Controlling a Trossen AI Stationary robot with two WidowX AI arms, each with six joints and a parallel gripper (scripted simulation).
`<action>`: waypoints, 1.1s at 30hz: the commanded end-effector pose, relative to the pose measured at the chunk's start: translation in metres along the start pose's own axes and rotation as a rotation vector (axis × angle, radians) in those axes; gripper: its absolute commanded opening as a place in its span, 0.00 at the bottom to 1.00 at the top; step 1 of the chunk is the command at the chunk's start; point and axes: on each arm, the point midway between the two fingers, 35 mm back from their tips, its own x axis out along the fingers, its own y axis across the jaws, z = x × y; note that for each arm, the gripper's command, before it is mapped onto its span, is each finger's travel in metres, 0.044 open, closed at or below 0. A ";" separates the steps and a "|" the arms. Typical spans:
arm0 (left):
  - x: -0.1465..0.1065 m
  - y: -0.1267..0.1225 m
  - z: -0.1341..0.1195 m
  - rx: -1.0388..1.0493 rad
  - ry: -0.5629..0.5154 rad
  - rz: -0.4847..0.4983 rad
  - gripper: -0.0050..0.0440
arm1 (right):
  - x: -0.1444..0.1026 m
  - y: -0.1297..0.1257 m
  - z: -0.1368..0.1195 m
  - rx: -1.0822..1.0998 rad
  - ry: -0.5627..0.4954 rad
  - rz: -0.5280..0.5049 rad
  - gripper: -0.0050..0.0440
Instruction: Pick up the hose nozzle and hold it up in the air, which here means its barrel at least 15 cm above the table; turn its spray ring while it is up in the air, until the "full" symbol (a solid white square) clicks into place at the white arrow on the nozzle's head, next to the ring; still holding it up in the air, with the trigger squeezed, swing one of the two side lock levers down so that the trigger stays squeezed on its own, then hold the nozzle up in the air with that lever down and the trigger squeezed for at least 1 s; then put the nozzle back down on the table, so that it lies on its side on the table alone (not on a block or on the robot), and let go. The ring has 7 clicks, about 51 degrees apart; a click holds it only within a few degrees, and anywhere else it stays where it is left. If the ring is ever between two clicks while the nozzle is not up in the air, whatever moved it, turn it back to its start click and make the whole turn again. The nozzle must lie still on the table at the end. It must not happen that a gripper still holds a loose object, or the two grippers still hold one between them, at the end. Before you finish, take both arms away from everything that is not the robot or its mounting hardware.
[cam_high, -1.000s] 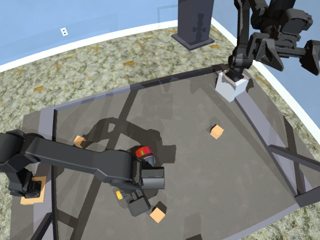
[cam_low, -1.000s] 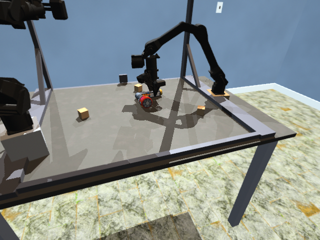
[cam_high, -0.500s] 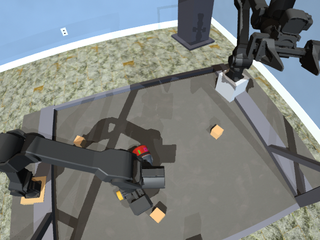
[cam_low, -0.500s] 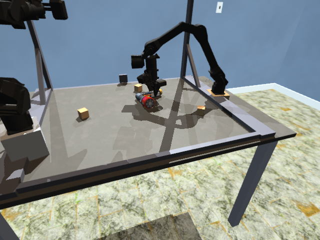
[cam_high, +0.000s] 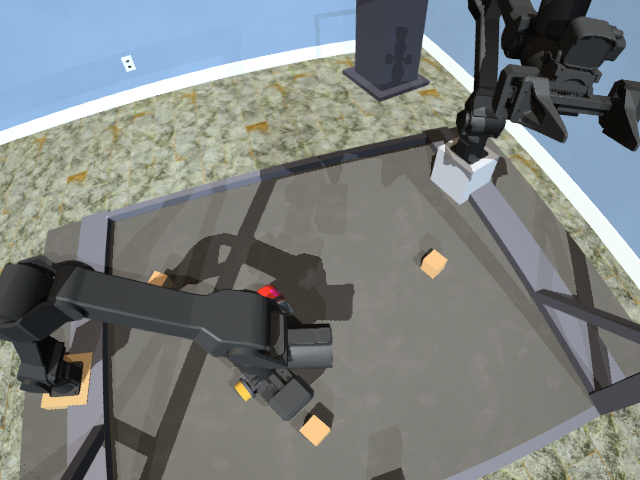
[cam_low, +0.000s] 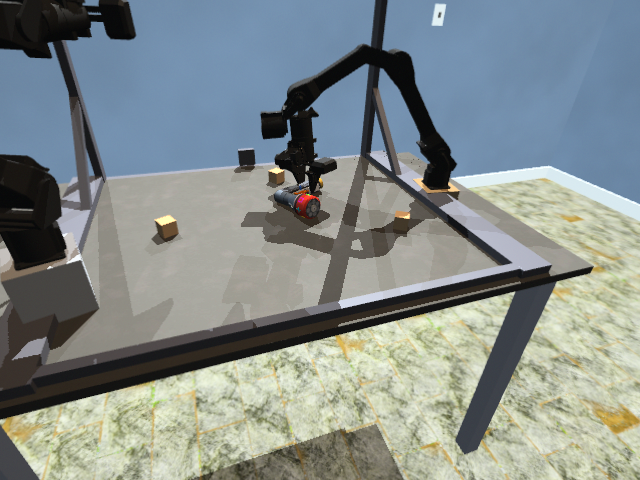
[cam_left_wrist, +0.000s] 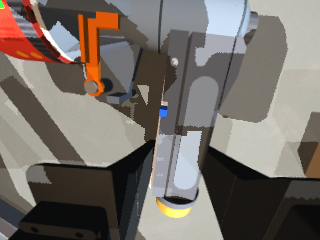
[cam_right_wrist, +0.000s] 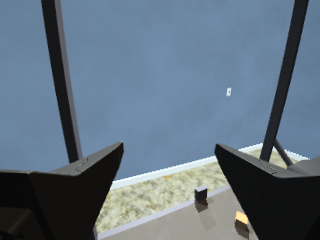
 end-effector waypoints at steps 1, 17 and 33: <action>-0.012 0.001 0.007 -0.086 -0.014 -0.022 0.44 | 0.000 0.000 0.006 0.003 -0.015 -0.002 0.94; -0.012 0.001 0.008 -0.226 0.004 -0.026 0.44 | 0.000 0.000 0.006 0.003 -0.015 -0.002 0.94; -0.013 0.001 0.008 -0.457 0.035 -0.033 0.44 | 0.000 0.000 0.006 0.003 -0.015 -0.002 0.94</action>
